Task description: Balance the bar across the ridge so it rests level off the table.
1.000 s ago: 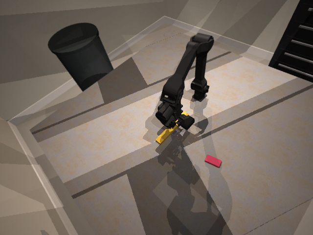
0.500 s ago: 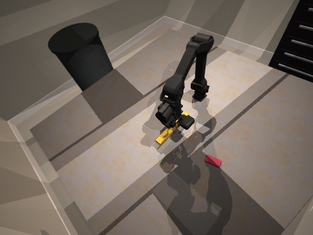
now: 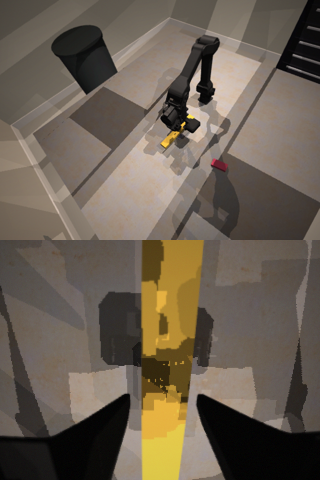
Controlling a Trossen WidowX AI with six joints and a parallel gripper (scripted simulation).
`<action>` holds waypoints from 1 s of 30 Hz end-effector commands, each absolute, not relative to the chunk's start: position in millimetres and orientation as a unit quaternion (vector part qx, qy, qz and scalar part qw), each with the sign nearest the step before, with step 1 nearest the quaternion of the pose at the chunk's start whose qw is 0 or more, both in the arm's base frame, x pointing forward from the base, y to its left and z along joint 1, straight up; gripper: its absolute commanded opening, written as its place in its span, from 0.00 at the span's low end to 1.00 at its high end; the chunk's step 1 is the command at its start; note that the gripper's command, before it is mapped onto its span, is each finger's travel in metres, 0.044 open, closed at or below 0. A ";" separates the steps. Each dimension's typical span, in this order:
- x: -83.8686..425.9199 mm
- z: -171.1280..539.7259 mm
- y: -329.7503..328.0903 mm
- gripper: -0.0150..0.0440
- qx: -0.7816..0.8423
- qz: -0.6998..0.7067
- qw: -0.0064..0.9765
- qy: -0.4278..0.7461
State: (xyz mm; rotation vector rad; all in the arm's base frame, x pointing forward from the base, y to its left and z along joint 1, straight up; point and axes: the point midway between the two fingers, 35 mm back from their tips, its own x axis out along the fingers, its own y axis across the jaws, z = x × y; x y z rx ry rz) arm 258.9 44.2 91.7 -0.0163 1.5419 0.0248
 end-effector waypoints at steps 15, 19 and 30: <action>259.5 173.5 44.3 1.00 -0.007 0.011 0.717 0.697; 256.0 191.6 43.7 1.00 -0.007 0.011 0.717 0.697; 256.0 191.6 43.7 1.00 -0.007 0.011 0.717 0.697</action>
